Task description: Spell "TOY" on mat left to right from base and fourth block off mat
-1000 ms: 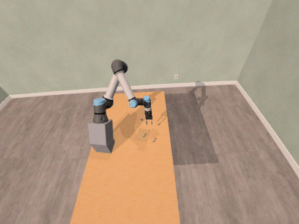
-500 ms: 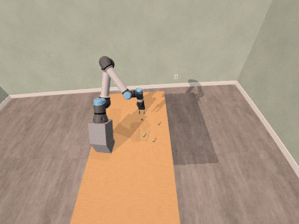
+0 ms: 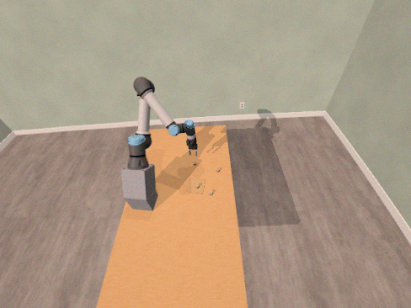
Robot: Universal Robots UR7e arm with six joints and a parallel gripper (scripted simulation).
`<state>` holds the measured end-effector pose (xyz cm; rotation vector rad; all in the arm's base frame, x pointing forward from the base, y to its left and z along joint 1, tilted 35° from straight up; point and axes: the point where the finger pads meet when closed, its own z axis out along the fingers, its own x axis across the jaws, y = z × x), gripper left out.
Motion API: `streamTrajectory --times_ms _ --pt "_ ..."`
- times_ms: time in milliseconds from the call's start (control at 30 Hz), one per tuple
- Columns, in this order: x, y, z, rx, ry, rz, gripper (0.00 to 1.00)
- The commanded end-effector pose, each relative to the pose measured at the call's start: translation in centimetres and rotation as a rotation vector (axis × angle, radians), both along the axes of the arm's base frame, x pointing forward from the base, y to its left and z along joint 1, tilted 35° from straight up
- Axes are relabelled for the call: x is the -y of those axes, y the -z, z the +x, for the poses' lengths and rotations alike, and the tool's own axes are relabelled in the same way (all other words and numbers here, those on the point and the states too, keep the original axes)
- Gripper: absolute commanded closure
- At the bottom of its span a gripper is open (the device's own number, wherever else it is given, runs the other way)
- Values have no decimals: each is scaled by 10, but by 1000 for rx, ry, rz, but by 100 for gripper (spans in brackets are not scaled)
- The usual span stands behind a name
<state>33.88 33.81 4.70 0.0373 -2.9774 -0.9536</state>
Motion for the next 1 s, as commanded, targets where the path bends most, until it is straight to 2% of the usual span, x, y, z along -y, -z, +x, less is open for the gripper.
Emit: streamTrajectory --times_ms 0,133,200,300,367,967 --pt "0 0 0 1 0 0 0" --pt "-12 16 1 1 1 -1 0" --pt "-12 16 1 1 1 -1 0" --pt "-26 35 1 2 1 -1 0" --pt "-29 41 0 2 1 -1 0" --pt "-29 41 0 2 1 -1 0"
